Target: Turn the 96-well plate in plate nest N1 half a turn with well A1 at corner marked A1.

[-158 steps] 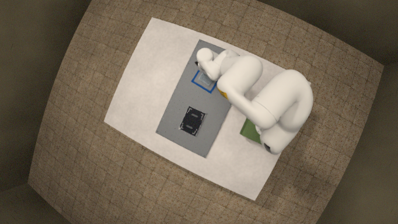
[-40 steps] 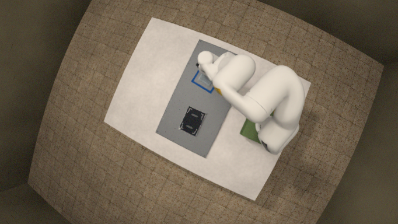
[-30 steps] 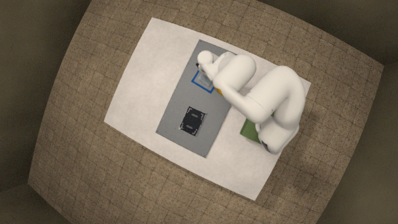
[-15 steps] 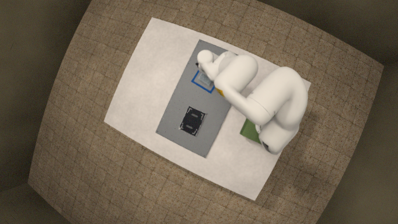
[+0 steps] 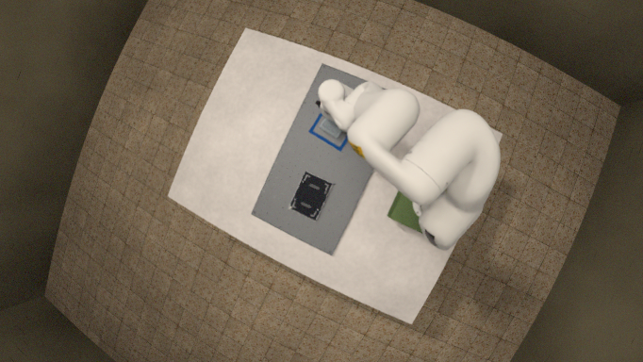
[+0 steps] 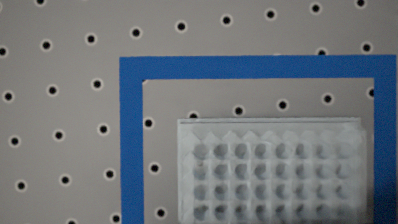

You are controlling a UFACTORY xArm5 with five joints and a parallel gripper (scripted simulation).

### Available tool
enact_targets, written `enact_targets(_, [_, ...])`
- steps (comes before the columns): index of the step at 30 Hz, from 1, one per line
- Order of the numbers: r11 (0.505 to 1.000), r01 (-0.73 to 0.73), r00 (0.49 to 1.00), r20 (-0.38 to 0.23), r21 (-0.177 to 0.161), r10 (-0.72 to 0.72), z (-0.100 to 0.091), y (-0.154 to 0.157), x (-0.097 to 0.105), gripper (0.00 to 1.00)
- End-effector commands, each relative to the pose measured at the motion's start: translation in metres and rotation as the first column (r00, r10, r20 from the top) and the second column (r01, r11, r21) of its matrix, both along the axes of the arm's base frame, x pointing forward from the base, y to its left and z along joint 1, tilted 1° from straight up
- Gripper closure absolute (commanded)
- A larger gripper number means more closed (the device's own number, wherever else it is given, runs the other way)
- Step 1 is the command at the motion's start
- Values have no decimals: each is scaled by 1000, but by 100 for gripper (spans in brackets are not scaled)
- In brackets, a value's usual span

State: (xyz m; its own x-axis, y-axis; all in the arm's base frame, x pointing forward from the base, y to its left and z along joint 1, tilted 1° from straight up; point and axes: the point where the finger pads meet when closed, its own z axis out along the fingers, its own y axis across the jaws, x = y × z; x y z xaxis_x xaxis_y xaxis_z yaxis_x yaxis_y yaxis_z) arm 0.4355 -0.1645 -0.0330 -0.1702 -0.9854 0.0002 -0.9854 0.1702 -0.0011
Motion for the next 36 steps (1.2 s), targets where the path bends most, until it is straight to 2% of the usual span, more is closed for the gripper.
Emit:
enact_targets(1, [1000,0,1000,-1,-11,0,1,0,1,100])
enact_targets(4, [1000,0,1000,-1,-11,0,1,0,1,100])
enact_targets(36, [1000,0,1000,-1,-11,0,50,0,1,100])
